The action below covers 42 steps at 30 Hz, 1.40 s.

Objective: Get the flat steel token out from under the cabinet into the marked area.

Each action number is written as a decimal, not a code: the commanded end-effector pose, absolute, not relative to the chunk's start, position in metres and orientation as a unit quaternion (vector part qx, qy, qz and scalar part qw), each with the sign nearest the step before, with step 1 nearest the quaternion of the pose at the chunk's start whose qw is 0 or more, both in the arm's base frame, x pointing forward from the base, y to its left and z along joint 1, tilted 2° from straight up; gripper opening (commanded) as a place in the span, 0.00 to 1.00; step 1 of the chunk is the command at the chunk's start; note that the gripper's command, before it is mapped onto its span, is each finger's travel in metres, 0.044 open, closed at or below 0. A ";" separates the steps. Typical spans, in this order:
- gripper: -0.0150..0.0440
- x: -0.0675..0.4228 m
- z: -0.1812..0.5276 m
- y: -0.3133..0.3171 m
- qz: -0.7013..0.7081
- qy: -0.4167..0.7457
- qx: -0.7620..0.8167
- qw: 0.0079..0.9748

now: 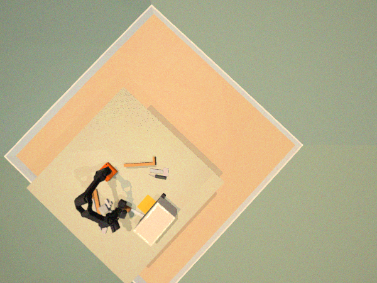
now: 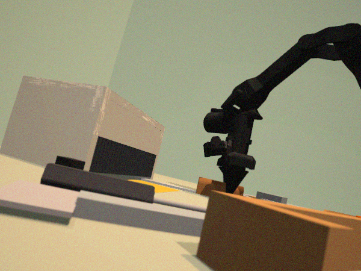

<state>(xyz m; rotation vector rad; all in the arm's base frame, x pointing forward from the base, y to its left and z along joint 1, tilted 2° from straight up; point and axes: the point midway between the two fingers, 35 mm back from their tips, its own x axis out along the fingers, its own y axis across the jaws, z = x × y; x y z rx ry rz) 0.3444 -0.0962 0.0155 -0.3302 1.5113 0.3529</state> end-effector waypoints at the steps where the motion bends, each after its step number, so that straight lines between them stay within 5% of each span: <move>1: 0.25 0.350 0.016 -0.094 0.156 0.679 -0.149 0.702; 42: 0.25 0.393 0.019 -0.074 0.157 0.678 -0.148 0.703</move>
